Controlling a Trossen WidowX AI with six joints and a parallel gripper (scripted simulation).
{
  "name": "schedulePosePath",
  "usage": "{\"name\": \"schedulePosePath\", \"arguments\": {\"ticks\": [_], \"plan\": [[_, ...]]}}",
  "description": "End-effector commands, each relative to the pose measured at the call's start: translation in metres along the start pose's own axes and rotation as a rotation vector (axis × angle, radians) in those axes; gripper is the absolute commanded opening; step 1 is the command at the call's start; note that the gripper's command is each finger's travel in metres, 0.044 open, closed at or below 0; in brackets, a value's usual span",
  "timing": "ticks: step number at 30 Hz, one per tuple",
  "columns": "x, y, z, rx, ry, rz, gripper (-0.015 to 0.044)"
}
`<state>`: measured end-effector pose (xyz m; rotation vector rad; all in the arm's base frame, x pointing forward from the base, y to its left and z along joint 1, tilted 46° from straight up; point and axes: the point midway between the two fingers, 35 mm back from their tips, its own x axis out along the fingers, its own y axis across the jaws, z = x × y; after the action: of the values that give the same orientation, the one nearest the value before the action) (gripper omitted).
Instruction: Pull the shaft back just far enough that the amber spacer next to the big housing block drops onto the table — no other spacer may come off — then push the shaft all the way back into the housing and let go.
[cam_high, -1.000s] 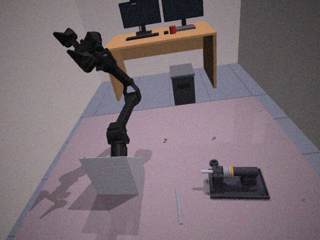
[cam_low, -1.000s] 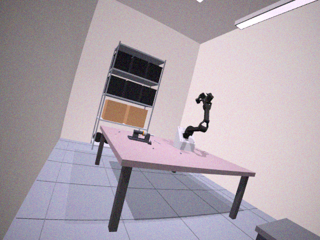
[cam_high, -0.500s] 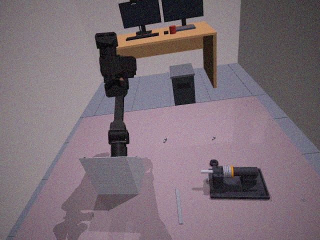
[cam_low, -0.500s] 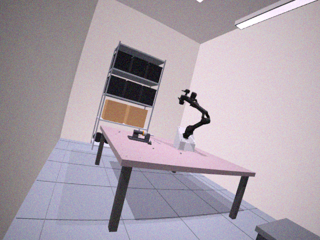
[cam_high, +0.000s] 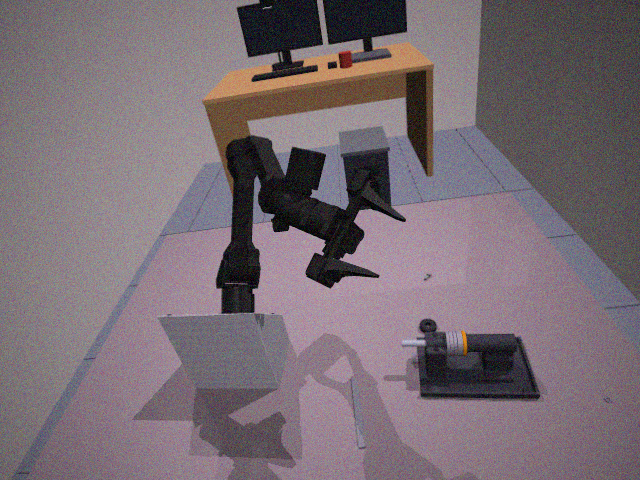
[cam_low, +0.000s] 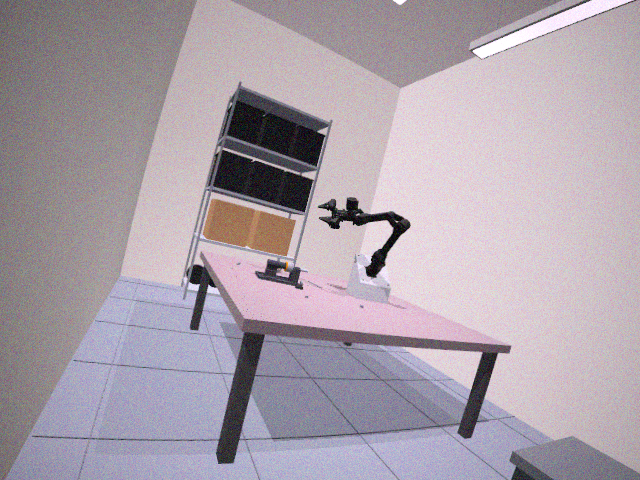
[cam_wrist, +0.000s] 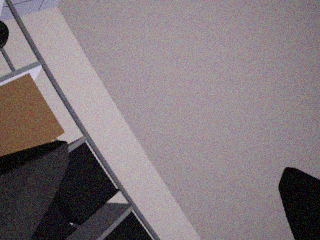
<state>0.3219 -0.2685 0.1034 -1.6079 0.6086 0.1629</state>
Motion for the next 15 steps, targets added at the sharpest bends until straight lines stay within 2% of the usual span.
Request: {"name": "schedulePosePath", "arguments": {"ticks": [1, 8, 15], "plan": [[0.021, 0.020, 0.059, -0.153, -0.168, 0.000, 0.0440], [0.036, 0.058, 0.173, -0.502, -0.478, -0.087, 0.0440], [0.011, 0.110, 0.271, -0.820, -0.769, -0.241, 0.0440]]}}
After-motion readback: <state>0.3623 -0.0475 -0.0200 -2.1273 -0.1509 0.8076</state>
